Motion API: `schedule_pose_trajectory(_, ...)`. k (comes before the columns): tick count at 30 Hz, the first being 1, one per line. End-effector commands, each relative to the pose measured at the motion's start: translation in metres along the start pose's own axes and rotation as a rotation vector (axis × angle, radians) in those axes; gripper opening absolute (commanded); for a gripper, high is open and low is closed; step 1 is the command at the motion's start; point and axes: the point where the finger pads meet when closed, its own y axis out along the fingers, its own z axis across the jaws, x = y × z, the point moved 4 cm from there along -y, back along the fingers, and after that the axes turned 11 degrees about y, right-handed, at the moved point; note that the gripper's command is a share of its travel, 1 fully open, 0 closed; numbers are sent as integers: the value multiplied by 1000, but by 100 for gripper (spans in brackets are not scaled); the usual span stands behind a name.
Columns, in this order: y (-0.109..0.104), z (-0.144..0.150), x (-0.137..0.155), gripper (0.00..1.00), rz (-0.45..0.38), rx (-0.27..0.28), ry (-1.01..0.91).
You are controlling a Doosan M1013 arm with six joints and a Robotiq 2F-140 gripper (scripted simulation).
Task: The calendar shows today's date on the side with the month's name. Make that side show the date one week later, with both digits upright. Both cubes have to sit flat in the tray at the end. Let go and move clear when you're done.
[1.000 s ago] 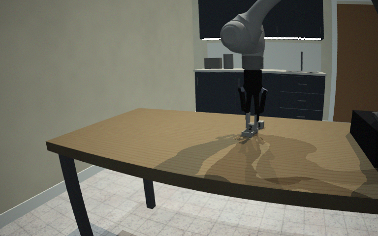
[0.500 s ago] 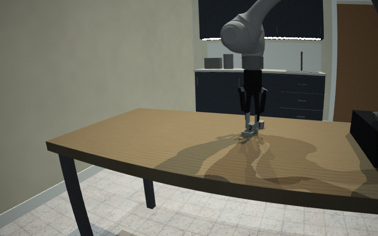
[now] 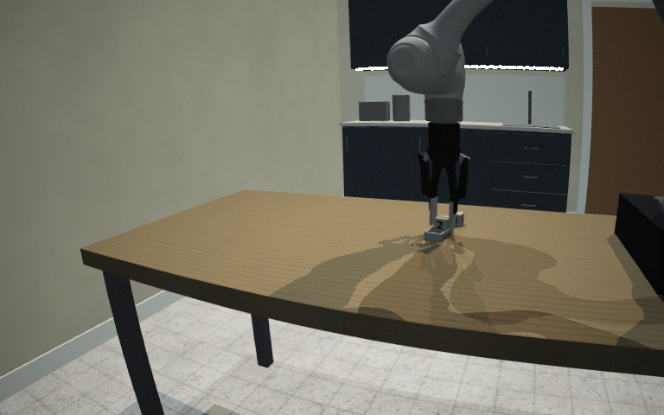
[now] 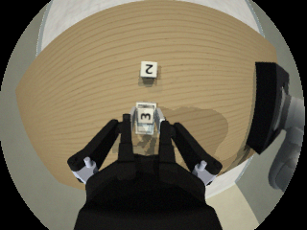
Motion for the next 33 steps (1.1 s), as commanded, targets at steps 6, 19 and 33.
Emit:
schedule_pose_trajectory(6, -3, 0, 0, 36, 0, 0, 0)
schedule_pose_trajectory(19, -49, 0, 0, 36, 0, 0, 0)
schedule_pose_trajectory(33, -90, 0, 0, 36, 0, 0, 0)
